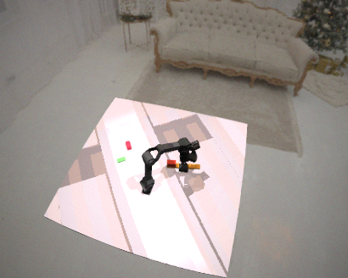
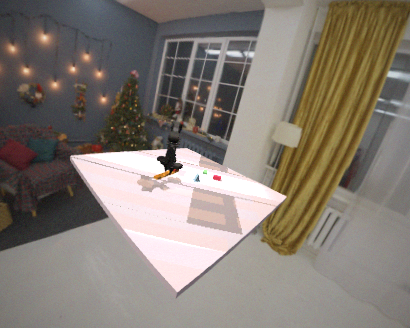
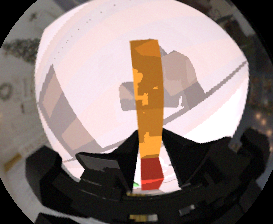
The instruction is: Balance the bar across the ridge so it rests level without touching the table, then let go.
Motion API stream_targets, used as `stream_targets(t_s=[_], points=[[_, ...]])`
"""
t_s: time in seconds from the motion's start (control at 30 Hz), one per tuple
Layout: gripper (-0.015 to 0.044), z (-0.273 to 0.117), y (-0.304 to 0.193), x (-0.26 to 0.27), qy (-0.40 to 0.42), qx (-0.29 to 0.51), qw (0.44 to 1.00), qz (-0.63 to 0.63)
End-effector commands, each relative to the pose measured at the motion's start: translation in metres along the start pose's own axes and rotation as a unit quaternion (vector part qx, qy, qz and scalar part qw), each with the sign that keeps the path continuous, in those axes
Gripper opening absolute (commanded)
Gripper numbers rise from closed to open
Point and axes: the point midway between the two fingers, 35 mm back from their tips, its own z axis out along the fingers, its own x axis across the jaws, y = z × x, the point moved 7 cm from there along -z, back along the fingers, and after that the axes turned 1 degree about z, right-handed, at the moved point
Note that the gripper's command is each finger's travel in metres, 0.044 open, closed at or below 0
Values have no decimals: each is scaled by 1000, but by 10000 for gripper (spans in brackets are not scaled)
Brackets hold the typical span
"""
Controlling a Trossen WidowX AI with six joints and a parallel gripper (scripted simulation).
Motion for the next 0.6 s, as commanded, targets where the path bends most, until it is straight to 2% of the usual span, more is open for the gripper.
stream_targets(t_s=[0.0, 0.3, 0.57], points=[[0, -13, 0, 0, 2, -7, 1000, -2], [0, -36, -4, -3, 2, -7, 1000, -2], [0, -37, -18, 13, 3, -6, 1000, 25]])
